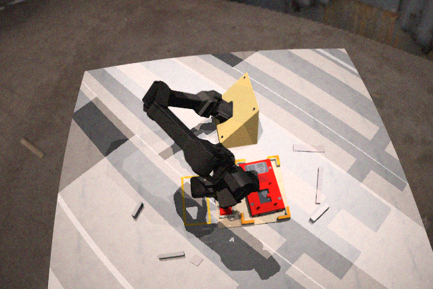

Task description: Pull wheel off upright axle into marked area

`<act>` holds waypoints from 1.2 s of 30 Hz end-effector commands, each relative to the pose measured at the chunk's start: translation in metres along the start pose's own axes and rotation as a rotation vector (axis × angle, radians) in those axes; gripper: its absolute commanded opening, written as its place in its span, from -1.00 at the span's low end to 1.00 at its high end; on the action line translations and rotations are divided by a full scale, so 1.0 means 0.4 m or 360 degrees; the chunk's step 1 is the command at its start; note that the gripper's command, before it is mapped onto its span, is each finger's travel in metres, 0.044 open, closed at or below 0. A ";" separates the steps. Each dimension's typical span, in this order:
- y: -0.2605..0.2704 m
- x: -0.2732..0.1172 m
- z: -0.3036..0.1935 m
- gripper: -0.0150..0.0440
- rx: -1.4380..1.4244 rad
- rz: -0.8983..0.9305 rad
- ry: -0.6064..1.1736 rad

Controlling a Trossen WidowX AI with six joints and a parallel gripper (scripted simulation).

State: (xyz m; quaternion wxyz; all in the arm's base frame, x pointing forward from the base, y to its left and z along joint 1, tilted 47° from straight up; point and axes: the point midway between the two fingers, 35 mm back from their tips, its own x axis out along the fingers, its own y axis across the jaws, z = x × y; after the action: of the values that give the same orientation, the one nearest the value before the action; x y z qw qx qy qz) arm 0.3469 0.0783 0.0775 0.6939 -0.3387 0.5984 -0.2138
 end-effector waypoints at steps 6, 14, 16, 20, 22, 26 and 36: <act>0.000 -0.051 -0.001 -0.49 0.0000 0.0003 -0.0008; -0.088 -0.062 -0.042 -0.49 0.0001 0.0004 -0.0006; -0.111 -0.064 -0.055 -0.49 0.0002 0.0004 -0.0005; -0.154 -0.067 -0.083 -0.49 0.0003 0.0004 -0.0004; -0.175 -0.069 -0.098 -0.49 0.0004 0.0003 -0.0003; -0.215 -0.070 -0.129 -0.49 0.0005 0.0002 -0.0002; -0.229 -0.038 -0.141 -0.49 0.0006 0.0001 -0.0001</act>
State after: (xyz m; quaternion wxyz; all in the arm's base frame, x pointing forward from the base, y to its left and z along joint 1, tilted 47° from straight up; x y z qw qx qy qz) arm 0.2996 0.0219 0.1570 0.6983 -0.3345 0.5957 -0.2135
